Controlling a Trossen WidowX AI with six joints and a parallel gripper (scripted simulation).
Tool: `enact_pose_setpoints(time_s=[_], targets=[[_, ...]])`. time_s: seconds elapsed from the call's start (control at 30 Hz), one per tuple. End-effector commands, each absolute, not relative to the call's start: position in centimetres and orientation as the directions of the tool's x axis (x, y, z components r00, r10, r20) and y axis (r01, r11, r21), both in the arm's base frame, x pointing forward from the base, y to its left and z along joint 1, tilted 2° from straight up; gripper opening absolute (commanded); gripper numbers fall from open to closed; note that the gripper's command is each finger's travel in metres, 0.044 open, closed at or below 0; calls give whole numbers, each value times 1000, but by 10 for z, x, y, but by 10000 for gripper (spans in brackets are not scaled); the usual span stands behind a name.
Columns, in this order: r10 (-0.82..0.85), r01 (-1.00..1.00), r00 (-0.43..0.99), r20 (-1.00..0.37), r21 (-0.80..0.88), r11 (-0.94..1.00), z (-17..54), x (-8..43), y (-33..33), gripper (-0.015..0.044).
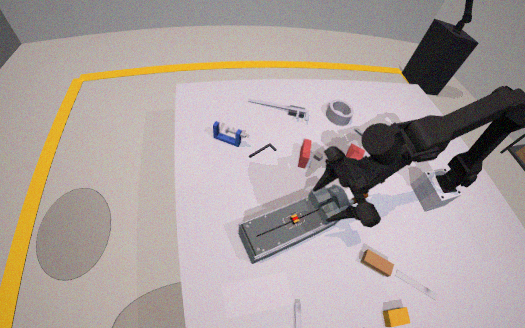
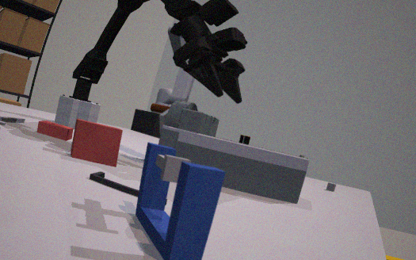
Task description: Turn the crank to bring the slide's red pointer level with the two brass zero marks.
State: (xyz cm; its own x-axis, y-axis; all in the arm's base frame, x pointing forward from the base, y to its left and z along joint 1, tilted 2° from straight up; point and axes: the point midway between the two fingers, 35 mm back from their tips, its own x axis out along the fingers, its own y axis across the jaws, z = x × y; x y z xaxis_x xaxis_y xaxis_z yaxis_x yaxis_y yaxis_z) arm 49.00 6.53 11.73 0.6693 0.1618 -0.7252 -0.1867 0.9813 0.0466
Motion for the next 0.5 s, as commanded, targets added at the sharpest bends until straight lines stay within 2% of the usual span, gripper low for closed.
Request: enact_pose_setpoints(time_s=[0.0,0.47], targets=[[161,-186,669,-725,46,981,117,490,65,414],[161,-186,669,-725,46,981,117,490,65,46]])
